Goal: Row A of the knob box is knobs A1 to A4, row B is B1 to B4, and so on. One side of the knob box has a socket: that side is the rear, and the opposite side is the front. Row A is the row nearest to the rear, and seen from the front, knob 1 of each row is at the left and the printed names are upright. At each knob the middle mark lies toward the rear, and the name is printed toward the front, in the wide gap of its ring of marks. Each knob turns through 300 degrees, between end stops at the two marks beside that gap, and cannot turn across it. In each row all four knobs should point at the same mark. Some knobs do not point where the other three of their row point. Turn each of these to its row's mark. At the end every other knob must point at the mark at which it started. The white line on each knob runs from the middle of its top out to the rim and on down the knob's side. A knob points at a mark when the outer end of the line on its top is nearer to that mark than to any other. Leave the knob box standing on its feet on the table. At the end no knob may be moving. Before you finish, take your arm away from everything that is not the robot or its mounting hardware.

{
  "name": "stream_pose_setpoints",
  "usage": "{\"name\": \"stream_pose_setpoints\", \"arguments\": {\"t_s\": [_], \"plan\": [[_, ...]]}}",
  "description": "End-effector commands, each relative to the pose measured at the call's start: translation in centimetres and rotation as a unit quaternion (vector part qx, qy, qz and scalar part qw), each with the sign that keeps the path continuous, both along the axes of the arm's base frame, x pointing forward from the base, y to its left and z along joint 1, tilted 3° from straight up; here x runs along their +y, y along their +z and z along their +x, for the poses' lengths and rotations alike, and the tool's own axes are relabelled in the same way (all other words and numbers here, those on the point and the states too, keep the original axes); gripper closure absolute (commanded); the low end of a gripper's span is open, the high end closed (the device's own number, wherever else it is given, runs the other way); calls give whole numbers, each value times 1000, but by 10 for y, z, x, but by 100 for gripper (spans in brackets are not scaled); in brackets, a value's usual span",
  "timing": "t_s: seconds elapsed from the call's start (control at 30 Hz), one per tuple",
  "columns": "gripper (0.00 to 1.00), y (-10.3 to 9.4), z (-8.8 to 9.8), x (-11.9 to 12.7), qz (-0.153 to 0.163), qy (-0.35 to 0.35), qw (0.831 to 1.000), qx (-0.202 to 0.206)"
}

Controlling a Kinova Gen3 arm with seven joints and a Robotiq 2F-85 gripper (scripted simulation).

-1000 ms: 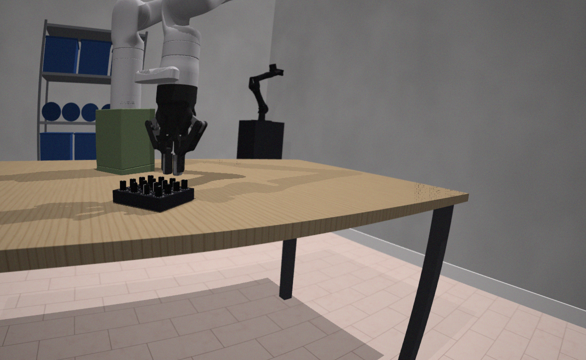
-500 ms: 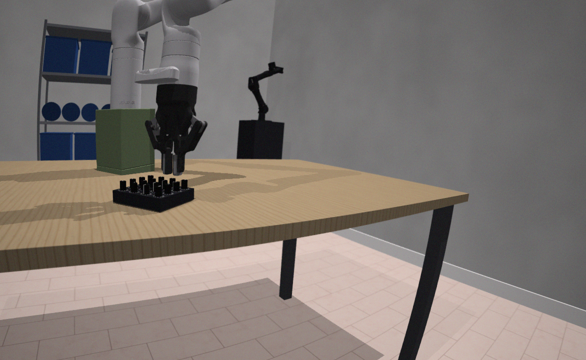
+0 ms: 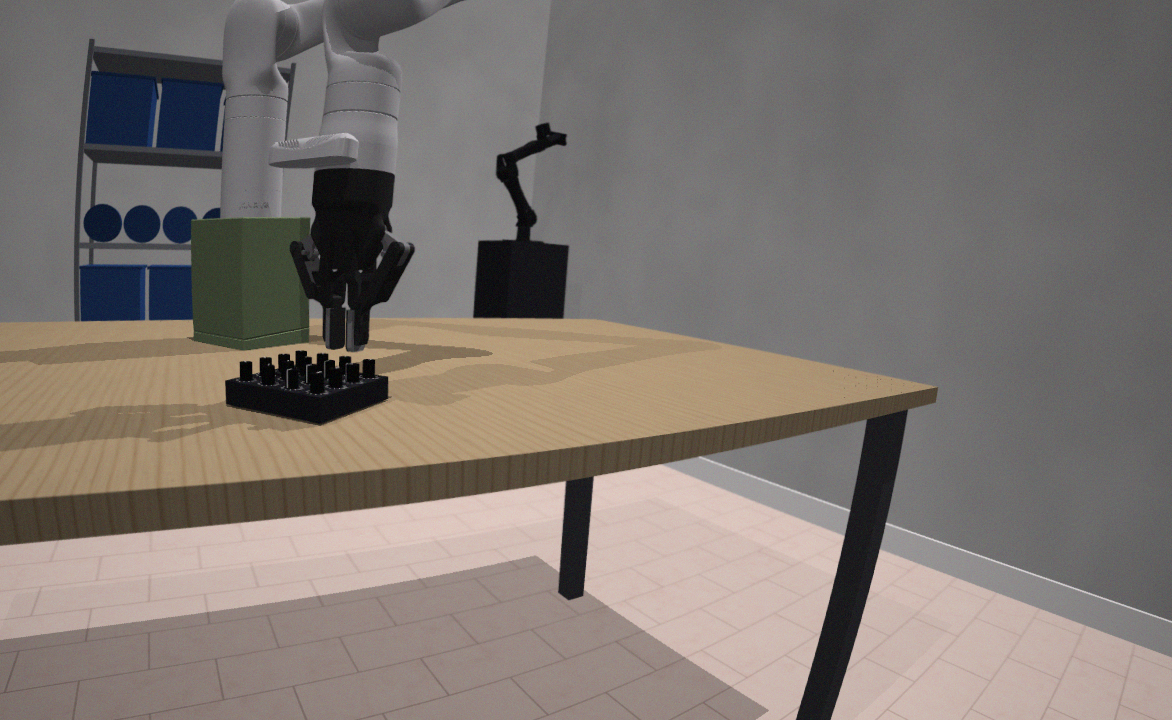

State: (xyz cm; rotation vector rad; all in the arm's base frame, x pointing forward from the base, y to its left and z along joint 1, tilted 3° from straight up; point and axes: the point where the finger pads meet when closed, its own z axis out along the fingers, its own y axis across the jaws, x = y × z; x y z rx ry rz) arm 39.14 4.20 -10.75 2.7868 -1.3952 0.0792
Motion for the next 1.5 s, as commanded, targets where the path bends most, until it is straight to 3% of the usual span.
{"name": "stream_pose_setpoints", "arguments": {"t_s": [0.0,0.57,1.47], "plan": [[81,-2,0,-2,-1,2,1000,0],[81,-13,1,-2,-1,2,1000,-1],[81,-14,1,-2,-1,1,1000,-1]]}}
